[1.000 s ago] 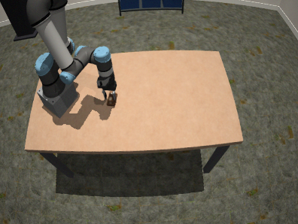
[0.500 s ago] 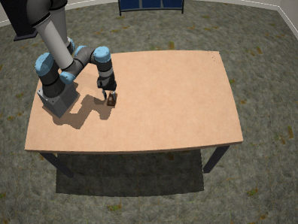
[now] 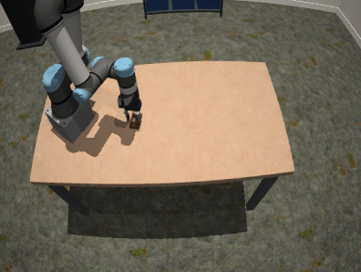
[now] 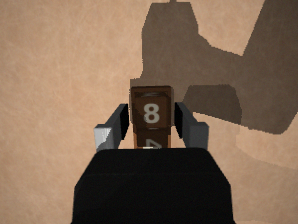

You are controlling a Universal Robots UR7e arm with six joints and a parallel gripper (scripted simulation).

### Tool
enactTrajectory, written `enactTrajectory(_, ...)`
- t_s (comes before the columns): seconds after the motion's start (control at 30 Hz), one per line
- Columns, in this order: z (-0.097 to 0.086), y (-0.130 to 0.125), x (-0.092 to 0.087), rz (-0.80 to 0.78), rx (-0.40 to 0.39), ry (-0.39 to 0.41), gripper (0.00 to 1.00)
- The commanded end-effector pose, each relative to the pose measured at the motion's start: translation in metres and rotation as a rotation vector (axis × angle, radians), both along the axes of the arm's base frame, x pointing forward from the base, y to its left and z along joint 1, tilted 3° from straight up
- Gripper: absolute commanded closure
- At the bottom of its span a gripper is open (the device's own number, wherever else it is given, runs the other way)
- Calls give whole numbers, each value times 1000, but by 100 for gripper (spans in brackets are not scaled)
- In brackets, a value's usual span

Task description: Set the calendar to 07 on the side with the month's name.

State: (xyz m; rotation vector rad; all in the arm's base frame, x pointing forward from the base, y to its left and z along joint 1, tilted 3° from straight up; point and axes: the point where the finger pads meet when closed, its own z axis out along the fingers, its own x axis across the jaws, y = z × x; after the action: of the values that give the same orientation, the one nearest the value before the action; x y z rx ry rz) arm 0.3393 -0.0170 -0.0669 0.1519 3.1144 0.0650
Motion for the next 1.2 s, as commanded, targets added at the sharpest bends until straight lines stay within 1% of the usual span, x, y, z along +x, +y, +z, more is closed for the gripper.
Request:
enactTrajectory(0.0, -8, 0, 0, 0, 0, 0, 10)
enactTrajectory(0.1, -14, 1, 0, 0, 0, 0, 10)
enactTrajectory(0.43, -22, 1, 1, 0, 0, 0, 10)
enactTrajectory(1.17, -23, 1, 1, 0, 0, 0, 10)
